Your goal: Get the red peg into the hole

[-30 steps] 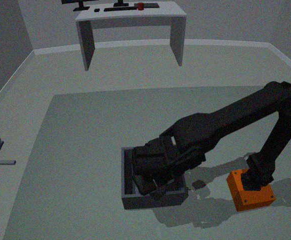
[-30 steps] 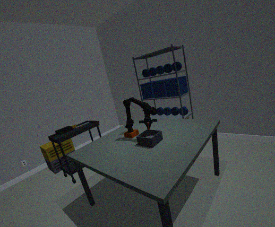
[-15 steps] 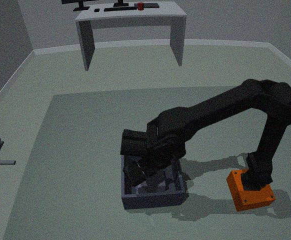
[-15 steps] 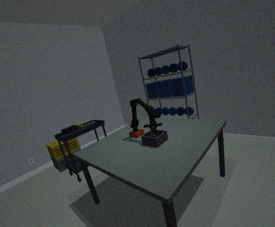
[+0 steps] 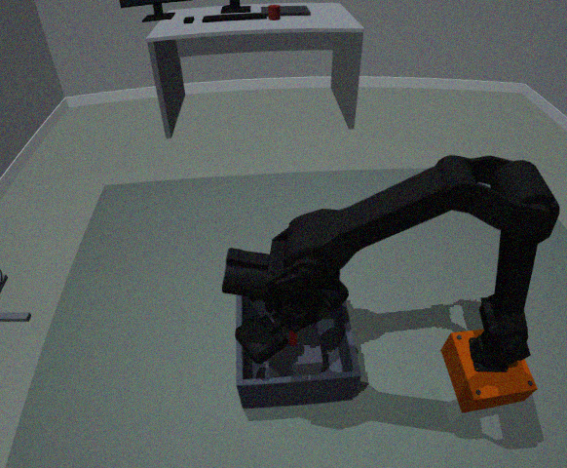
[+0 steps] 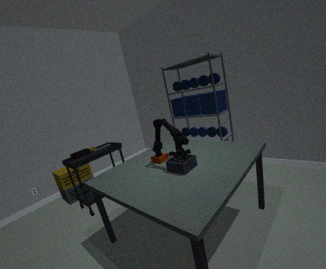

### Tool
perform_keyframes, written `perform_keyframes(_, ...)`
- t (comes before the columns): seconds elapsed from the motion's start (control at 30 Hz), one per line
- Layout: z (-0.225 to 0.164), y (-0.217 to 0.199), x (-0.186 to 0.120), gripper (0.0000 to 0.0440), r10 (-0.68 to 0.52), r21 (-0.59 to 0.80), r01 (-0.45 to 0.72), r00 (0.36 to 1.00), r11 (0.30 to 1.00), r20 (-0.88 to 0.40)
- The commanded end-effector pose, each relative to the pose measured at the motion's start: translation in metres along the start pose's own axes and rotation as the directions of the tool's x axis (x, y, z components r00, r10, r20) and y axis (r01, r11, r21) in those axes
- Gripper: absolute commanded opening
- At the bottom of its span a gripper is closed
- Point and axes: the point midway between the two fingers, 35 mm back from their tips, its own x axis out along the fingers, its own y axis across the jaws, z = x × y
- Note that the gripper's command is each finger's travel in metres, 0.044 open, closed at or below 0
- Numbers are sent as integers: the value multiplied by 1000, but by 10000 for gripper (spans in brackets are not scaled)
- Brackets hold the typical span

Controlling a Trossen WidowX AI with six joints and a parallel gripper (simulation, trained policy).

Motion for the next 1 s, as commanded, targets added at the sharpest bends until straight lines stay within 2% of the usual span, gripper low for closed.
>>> perform_keyframes(0.0, 13, 9, -8, 303, 31, 0, -31, 1000, 1000, -3)
perform_keyframes(0.17, 28, 22, -15, 429, 65, 3, -65, 998, 998, -24)
perform_keyframes(0.2, 31, 25, -16, 440, 74, 3, -74, 997, 997, -28)
perform_keyframes(0.67, 64, 75, -43, 440, 222, -10, -222, 975, 975, -31)
perform_keyframes(0.97, 64, 76, -43, 440, 225, -10, -225, 974, 974, -30)
